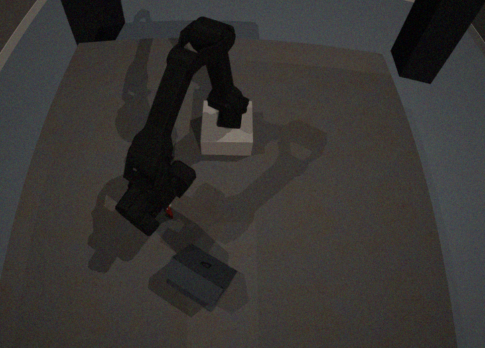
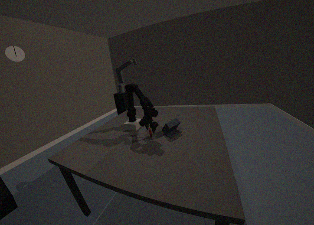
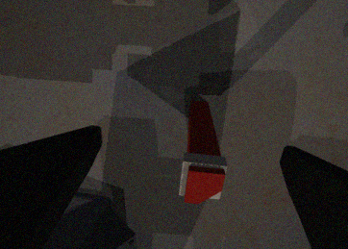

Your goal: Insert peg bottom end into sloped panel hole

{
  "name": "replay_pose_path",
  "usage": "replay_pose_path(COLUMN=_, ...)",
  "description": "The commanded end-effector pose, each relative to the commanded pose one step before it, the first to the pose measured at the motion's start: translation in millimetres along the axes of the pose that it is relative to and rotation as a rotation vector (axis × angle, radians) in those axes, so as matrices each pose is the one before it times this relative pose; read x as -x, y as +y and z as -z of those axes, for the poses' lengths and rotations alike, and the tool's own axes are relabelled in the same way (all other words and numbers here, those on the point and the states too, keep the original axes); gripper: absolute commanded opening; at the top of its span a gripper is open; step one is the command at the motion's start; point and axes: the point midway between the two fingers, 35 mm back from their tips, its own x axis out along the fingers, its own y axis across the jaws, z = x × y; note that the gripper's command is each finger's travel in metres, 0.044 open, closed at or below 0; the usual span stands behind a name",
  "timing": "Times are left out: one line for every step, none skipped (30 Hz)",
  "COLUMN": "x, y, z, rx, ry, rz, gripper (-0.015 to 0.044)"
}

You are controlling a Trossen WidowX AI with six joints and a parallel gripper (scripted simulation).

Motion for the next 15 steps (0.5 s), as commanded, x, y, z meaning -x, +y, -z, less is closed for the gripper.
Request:
replay_pose_path(x=-7.63, y=-2.99, z=-0.71, rx=-0.0048, ry=-0.00353, rz=0.00756, gripper=0.044)
replay_pose_path(x=-1.6, y=-0.13, z=-0.03, rx=0.0, ry=0.0, rz=0.00002, gripper=0.044)
replay_pose_path(x=-1.58, y=-0.21, z=-0.02, rx=0.0, ry=0.0, rz=0.00003, gripper=0.044)
replay_pose_path(x=-1.26, y=-0.12, z=0.02, rx=0.0, ry=0.0, rz=0.00002, gripper=0.044)
replay_pose_path(x=-0.76, y=-0.08, z=0.01, rx=0.0, ry=0.0, rz=0.00001, gripper=0.044)
replay_pose_path(x=-0.19, y=0.0, z=-0.11, rx=0.0, ry=-0.00001, rz=0.0, gripper=0.044)
replay_pose_path(x=-0.04, y=-0.07, z=0.09, rx=0.0, ry=0.00001, rz=0.00001, gripper=0.044)
replay_pose_path(x=3.27, y=2.14, z=0.59, rx=0.0043, ry=0.00331, rz=-0.00493, gripper=0.0414)
replay_pose_path(x=0.0, y=0.0, z=0.0, rx=0.0, ry=0.0, rz=0.0, gripper=0.0387)
replay_pose_path(x=0.0, y=0.0, z=0.0, rx=0.0, ry=0.0, rz=0.0, gripper=0.0361)
replay_pose_path(x=0.0, y=0.0, z=0.0, rx=0.0, ry=0.0, rz=0.0, gripper=0.0335)
replay_pose_path(x=0.0, y=0.0, z=0.0, rx=0.0, ry=0.0, rz=0.0, gripper=0.0309)
replay_pose_path(x=0.0, y=0.0, z=0.0, rx=0.0, ry=0.0, rz=0.0, gripper=0.0282)
replay_pose_path(x=0.0, y=0.0, z=0.0, rx=0.0, ry=0.0, rz=0.0, gripper=0.0256)
replay_pose_path(x=0.0, y=0.0, z=0.0, rx=0.0, ry=0.0, rz=0.0, gripper=0.023)
